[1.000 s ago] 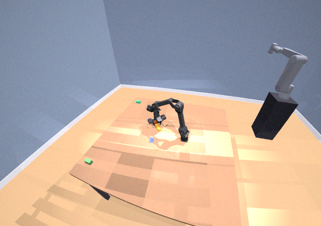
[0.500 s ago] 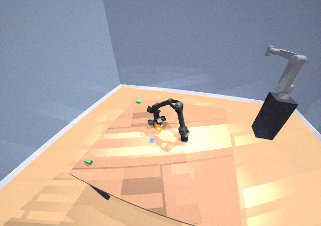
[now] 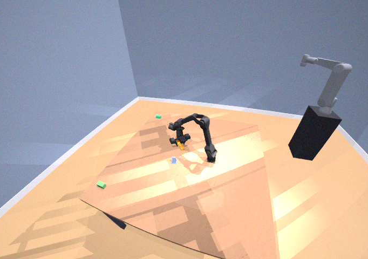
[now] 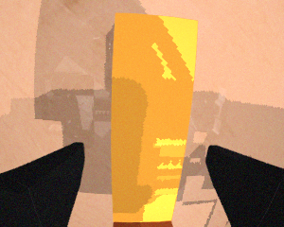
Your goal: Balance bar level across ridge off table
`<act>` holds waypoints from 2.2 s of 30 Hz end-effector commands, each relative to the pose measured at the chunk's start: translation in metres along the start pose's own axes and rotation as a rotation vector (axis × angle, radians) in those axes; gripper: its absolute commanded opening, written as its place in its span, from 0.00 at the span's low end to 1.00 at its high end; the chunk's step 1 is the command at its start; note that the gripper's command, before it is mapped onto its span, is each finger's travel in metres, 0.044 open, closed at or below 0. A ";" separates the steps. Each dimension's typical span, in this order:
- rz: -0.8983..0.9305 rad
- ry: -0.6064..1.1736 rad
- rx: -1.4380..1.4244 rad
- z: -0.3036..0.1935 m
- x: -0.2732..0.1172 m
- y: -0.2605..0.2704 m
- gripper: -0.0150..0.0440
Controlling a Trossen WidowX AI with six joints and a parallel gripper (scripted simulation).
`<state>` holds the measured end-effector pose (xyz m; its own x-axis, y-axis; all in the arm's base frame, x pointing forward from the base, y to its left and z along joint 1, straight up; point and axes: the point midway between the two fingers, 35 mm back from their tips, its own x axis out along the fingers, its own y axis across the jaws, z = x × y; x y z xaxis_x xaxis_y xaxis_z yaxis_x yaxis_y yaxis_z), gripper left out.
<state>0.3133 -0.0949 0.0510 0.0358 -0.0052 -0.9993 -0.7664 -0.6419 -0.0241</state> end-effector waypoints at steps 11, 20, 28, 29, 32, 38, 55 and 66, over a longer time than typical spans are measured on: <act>0.000 0.000 0.000 0.000 0.000 0.000 0.49; 0.001 0.000 0.000 -0.001 -0.008 -0.001 0.25; 0.001 0.001 -0.001 -0.003 -0.029 -0.002 0.25; 0.001 0.001 -0.001 -0.004 -0.031 -0.002 0.25; 0.002 0.001 -0.002 -0.004 -0.039 -0.003 0.25; 0.002 0.002 -0.002 -0.004 -0.054 -0.003 0.25; 0.005 0.002 -0.004 -0.001 -0.098 -0.001 0.25; 0.003 0.001 0.051 0.016 -0.104 -0.020 0.25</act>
<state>0.3125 -0.0779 0.1536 0.0318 -0.0031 -0.9995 -0.7894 -0.6134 -0.0232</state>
